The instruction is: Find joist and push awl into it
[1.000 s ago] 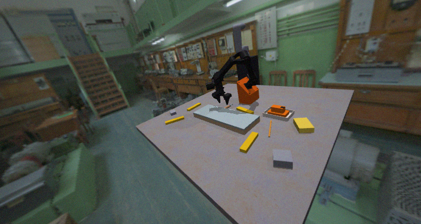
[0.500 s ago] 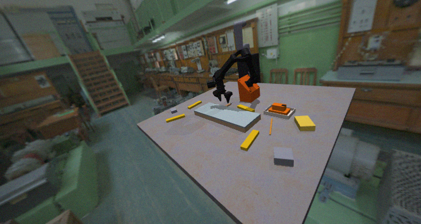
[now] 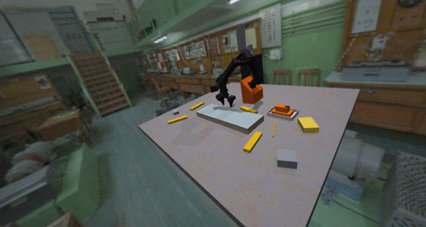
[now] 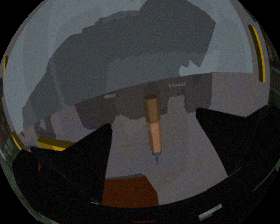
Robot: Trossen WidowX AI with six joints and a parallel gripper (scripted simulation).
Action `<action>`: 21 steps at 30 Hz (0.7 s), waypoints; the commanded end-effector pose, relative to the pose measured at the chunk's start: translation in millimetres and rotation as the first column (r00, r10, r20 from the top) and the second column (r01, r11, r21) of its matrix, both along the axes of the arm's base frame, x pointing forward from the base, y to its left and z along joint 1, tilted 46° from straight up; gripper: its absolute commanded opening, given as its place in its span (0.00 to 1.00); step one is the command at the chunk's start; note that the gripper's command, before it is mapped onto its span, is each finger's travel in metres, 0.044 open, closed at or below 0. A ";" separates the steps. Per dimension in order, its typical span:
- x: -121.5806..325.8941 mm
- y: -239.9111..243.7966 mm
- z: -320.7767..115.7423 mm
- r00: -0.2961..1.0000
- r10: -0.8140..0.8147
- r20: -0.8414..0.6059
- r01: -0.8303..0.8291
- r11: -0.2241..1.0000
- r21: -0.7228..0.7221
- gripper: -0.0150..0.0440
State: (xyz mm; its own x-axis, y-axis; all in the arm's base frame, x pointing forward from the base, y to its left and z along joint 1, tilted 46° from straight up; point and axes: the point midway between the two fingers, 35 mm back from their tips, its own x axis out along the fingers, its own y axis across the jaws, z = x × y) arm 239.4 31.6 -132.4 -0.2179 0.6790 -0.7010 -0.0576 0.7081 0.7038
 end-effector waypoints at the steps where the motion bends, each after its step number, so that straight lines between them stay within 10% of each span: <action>1: -1.7 5.9 -5.4 1.000 -0.004 -0.002 0.004 1.000 0.003 1.00; 14: -5.4 17.9 -16.6 1.000 -0.004 -0.003 0.004 1.000 0.005 1.00; 21: -5.4 17.9 -16.6 1.000 -0.004 -0.003 0.004 1.000 0.005 0.69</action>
State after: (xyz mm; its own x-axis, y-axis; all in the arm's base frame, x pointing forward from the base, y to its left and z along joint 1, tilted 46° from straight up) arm 233.9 48.9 -148.7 -0.2198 0.6812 -0.6983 -0.0561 0.7058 0.7062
